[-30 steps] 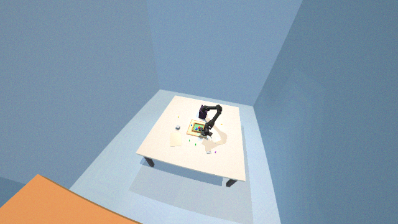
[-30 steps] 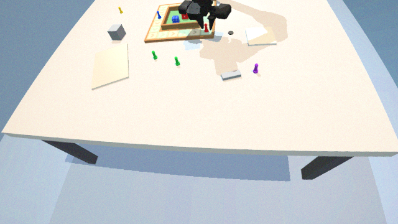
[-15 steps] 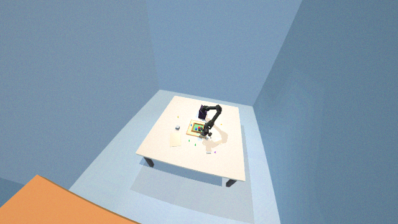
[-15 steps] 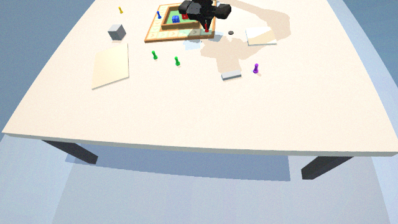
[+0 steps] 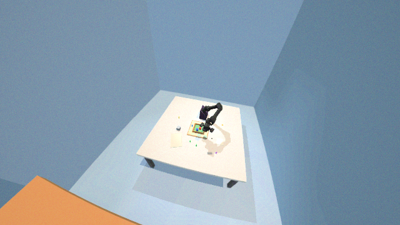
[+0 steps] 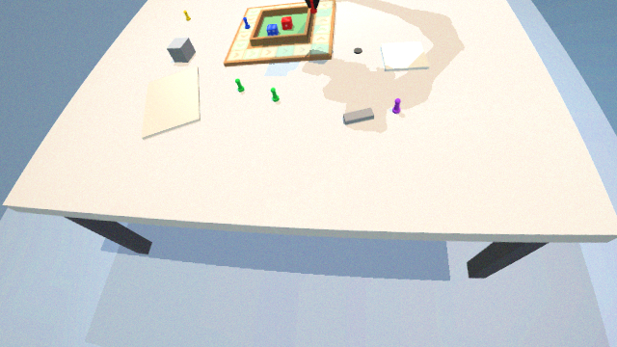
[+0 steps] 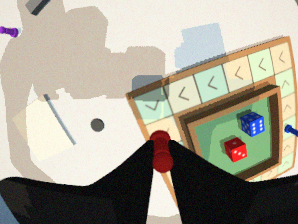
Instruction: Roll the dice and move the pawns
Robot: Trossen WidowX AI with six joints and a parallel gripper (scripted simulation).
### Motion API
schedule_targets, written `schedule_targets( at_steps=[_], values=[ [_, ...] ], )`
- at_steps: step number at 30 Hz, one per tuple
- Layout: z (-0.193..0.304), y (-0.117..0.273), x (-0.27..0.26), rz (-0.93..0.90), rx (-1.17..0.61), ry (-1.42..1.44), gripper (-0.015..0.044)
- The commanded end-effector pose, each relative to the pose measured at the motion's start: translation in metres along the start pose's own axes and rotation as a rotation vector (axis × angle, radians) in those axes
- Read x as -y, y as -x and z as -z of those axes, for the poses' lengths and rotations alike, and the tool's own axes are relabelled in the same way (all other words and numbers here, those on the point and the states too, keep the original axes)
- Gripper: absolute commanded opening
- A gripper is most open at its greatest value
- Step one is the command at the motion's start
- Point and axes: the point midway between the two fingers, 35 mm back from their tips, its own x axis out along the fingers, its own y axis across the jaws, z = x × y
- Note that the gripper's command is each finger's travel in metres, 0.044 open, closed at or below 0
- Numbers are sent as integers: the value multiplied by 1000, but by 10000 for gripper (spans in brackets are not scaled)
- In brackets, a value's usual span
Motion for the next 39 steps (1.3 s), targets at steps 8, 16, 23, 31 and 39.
schedule_targets(
  at_steps=[8, 16, 23, 31, 39],
  values=[
    [9, 22, -1, -9, 6, 12, 0],
    [29, 8, 4, -8, 6, 11, 0],
    [47, -4, 10, -8, 5, 11, 0],
    [68, -18, 18, -8, 4, 10, 0],
    [91, -32, 29, -9, 4, 12, 0]
  ],
)
